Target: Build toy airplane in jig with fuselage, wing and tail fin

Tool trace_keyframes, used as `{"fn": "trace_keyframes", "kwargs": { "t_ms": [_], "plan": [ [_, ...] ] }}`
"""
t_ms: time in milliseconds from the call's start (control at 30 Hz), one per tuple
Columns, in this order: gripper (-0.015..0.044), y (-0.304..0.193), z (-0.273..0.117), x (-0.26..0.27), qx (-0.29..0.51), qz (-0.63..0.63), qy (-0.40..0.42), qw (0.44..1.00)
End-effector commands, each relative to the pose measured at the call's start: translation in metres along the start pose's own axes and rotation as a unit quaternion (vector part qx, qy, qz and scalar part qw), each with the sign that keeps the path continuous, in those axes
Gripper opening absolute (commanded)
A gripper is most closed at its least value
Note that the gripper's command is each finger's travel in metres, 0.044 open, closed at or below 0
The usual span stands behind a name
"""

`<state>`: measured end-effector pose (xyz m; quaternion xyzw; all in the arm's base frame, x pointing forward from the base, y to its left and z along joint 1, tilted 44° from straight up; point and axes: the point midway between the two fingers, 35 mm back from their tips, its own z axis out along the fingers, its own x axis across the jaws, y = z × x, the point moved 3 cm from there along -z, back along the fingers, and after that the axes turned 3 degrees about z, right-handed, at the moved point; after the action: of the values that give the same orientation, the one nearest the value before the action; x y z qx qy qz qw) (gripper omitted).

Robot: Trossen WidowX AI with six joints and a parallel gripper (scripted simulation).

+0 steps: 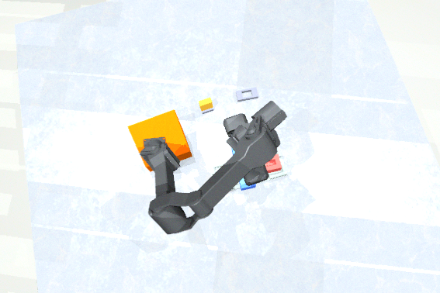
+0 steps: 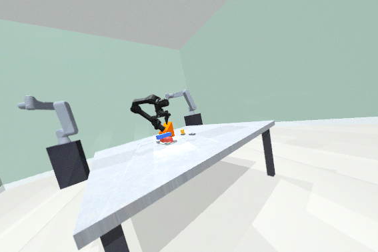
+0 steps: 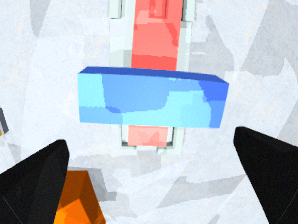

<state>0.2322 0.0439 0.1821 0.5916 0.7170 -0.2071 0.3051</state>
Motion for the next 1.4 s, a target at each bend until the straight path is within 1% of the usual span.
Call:
{"fn": "trace_keyframes", "kwargs": {
  "t_ms": [0,67,167,233,400,467,700,867,1000,1100,1367],
  "plan": [
    [0.044,0.003,0.0,0.032,-0.001,-0.034,0.009,0.999],
    [0.044,0.003,-0.002,0.058,-0.002,-0.049,0.014,0.999],
    [0.044,0.001,-0.004,0.097,-0.001,-0.042,0.02,0.999],
    [0.044,-0.005,-0.005,0.131,0.0,-0.033,0.022,0.999],
    [0.044,-0.043,-0.001,0.216,0.003,-0.006,0.012,1.0],
    [0.044,-0.056,0.002,0.235,0.003,0.003,0.006,1.0],
    [0.044,-0.058,0.005,0.238,0.003,0.004,0.005,1.0],
    [0.044,-0.058,0.058,0.238,0.002,0.004,0.004,1.0],
    [0.044,-0.058,0.061,0.238,0.002,0.004,0.004,1.0],
    [0.044,-0.058,0.074,0.238,0.002,0.004,0.004,1.0],
    [0.044,-0.057,0.083,0.238,0.002,0.004,0.004,1.0]
  ]
}}
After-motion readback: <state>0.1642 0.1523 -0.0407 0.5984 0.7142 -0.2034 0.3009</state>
